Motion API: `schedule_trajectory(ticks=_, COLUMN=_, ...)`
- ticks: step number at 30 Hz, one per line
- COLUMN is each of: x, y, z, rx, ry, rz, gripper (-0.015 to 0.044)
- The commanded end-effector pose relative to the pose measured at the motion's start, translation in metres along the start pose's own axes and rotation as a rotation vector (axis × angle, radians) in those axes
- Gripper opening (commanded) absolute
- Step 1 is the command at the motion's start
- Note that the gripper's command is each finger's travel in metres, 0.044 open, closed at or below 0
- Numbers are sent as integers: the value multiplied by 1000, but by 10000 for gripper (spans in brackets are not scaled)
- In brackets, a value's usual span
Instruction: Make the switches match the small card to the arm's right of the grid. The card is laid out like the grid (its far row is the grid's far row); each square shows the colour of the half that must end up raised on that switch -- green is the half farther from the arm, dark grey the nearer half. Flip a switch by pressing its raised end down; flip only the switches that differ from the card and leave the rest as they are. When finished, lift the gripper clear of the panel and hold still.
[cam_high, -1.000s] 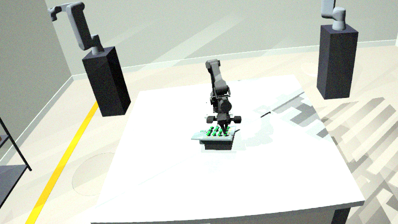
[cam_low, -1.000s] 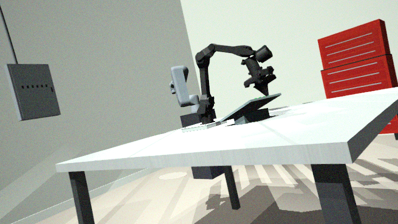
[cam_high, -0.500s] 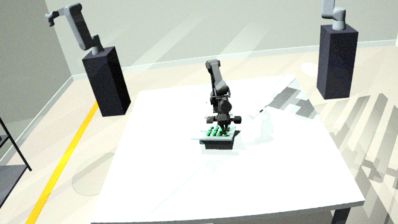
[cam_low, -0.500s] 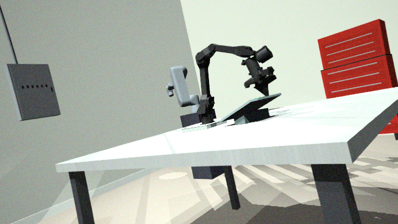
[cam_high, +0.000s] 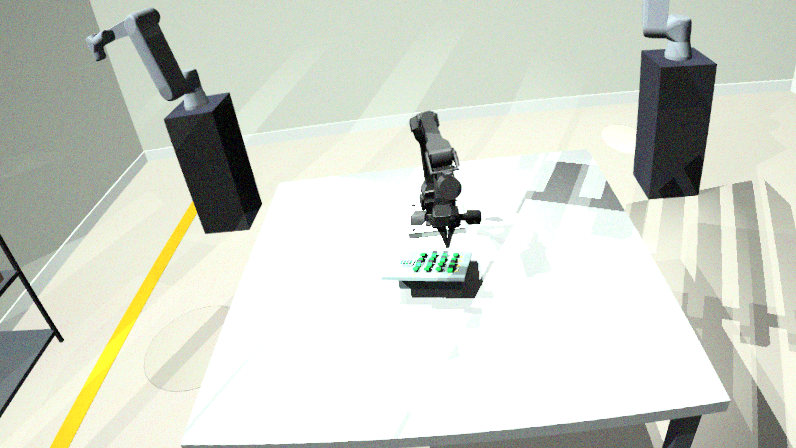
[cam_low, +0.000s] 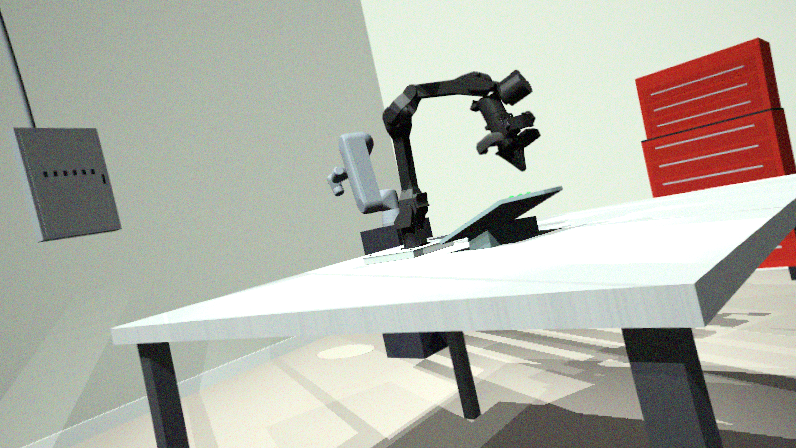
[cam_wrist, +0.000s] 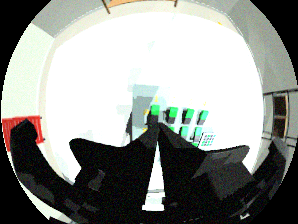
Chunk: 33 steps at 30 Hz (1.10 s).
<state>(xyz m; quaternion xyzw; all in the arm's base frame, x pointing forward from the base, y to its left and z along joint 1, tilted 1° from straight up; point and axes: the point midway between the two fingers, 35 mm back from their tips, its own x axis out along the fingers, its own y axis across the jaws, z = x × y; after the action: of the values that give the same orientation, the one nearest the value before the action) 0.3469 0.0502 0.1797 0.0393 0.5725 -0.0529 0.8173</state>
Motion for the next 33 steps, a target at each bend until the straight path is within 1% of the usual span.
schedule_trajectory(ticks=1, x=-2, y=-31, z=0, rx=2, ry=5, rz=-6, gripper=0)
schedule_trajectory(ticks=3, x=-3, y=-54, z=-1, rx=2, ry=4, rz=-7, gripper=0)
schedule_trajectory(ticks=5, x=-3, y=-63, z=-2, rx=1, ry=3, rz=-8, gripper=0)
schedule_trajectory(ticks=8, x=2, y=-63, z=-1, rx=1, ry=6, rz=-8, gripper=0)
schedule_trajectory(ticks=10, x=28, y=-63, z=-1, rx=1, ry=25, rz=-8, gripper=0)
schedule_trajectory(ticks=11, x=32, y=-63, z=-1, rx=1, ry=28, rz=-8, gripper=0)
schedule_trajectory(ticks=19, x=32, y=-63, z=-1, rx=1, ry=28, rz=-8, gripper=0)
schedule_trajectory(ticks=23, x=42, y=-63, z=-1, rx=1, ry=28, rz=-8, gripper=0)
schedule_trajectory(ticks=33, x=49, y=-63, z=-1, rx=1, ry=28, rz=-8, gripper=0)
